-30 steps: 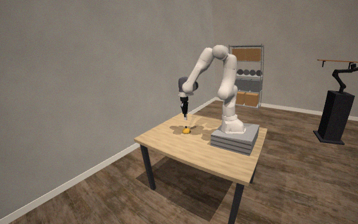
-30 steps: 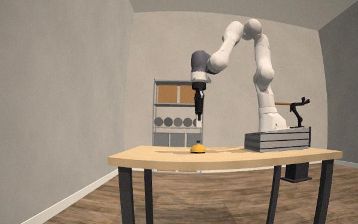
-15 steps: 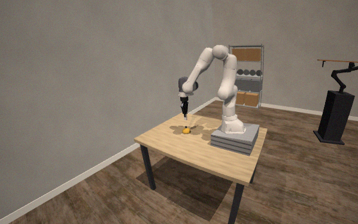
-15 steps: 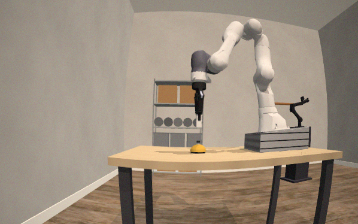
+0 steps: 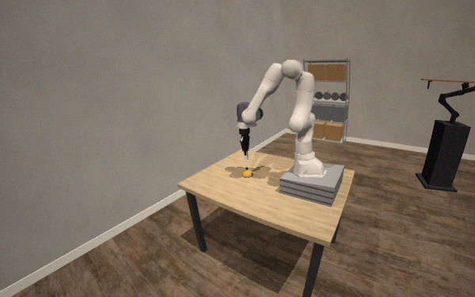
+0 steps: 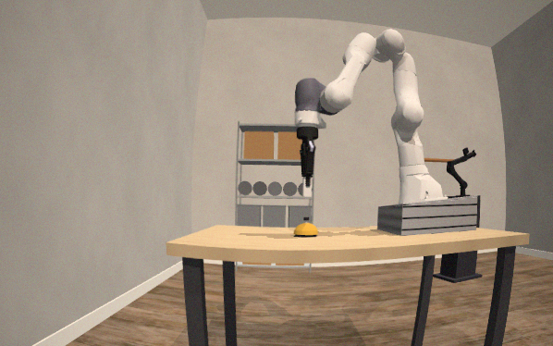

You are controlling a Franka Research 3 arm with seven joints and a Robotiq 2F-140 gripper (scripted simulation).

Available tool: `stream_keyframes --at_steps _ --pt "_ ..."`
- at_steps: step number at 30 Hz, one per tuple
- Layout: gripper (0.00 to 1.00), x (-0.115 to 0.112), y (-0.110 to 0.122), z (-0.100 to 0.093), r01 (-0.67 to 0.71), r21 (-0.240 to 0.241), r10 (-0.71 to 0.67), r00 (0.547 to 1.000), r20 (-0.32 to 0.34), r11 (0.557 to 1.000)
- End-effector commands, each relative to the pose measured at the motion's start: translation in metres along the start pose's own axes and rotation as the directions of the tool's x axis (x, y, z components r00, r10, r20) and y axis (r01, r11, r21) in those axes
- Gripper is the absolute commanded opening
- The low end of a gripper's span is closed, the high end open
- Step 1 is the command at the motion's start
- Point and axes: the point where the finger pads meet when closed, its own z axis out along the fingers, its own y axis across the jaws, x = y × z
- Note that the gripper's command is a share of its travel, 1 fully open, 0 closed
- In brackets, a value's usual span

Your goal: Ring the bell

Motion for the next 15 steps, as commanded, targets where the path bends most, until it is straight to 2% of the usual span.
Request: stream_keyframes --at_steps 1,15 --pt "0.0 0.001 0.0 0.003 -0.001 0.0 0.001 1.0 -0.001 1.0" --pt "0.0 0.001 0.002 0.018 -0.001 -0.001 0.001 1.0 0.0 1.0"
